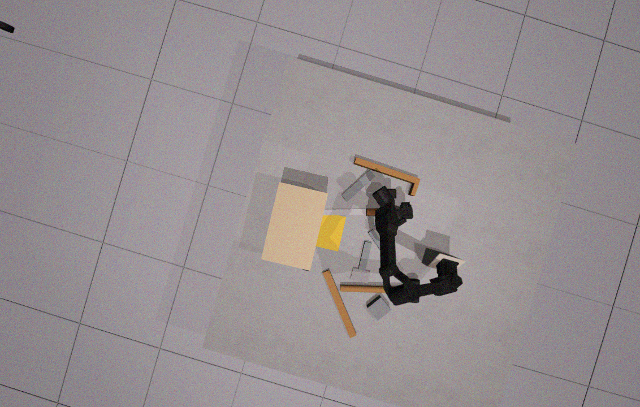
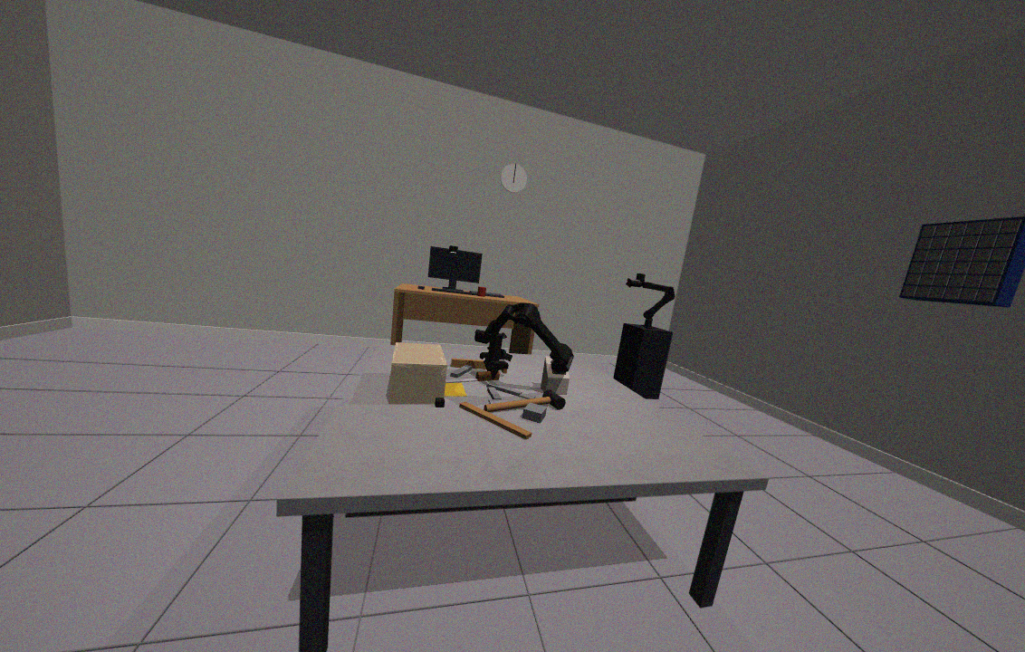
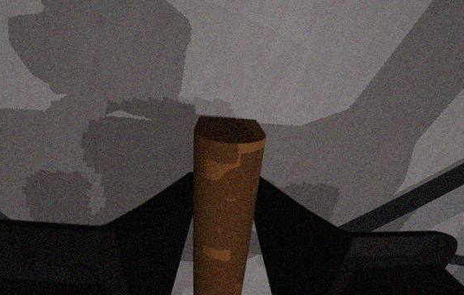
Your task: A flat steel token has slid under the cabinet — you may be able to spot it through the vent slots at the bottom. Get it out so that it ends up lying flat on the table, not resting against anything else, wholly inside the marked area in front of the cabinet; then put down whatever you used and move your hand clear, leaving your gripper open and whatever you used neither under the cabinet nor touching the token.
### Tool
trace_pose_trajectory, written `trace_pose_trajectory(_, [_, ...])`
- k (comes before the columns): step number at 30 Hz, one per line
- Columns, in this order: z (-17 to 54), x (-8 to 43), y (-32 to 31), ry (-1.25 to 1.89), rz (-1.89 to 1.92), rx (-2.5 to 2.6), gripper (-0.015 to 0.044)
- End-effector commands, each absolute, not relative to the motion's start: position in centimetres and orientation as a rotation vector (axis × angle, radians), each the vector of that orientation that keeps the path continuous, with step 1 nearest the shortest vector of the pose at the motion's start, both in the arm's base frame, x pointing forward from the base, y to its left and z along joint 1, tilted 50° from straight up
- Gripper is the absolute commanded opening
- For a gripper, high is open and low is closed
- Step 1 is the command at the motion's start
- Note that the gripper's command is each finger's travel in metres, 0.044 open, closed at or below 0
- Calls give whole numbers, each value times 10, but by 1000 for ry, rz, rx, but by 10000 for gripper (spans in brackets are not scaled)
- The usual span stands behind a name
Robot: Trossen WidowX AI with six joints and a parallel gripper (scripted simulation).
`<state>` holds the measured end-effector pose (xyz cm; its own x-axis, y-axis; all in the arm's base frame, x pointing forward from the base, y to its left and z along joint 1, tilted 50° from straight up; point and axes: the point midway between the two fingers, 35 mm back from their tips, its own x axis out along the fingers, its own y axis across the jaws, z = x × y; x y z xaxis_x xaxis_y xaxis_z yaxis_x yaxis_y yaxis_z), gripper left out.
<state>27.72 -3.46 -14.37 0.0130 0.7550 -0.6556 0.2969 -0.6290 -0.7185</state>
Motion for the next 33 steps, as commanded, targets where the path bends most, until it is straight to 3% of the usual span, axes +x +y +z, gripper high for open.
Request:
trace_pose_trajectory(1, [-141,289,-32,-1084,1641,-1931,0])
trace_pose_trajectory(33, [-129,334,-23,-1085,1639,-1932,0])
